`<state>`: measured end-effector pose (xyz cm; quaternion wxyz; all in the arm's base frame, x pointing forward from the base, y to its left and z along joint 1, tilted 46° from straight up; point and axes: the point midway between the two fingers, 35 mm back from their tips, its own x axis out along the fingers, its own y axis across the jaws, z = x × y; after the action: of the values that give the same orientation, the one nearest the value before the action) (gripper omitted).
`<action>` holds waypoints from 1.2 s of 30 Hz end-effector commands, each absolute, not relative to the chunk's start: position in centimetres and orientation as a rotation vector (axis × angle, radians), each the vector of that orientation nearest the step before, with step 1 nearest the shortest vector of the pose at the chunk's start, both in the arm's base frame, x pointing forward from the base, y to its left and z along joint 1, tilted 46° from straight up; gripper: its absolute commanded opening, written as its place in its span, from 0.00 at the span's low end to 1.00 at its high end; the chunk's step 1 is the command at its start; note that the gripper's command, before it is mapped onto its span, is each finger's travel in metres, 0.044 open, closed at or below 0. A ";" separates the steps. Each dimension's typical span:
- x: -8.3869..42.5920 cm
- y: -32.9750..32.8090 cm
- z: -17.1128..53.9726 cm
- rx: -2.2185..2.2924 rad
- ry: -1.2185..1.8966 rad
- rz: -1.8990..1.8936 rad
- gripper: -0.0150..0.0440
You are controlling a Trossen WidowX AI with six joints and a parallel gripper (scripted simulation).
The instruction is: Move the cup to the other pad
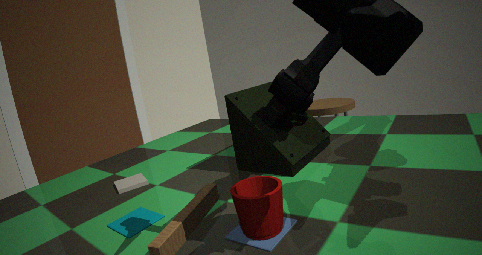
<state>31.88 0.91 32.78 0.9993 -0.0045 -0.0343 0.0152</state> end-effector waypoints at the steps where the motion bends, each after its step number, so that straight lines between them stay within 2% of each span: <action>1: 32.1 0.9 32.3 -0.002 -0.048 0.034 0.89; 5: 33.9 0.2 23.4 0.193 0.369 0.082 0.71; 10: 32.0 0.1 15.3 0.505 0.805 0.067 0.50; 15: 27.5 0.9 10.1 0.961 1.262 -0.044 0.50; 20: 23.4 2.2 9.4 1.483 1.642 -0.246 0.50; 36: 23.2 2.6 9.7 1.501 1.653 -0.254 0.50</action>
<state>23.09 2.52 9.50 0.4443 0.5944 0.6629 -0.0992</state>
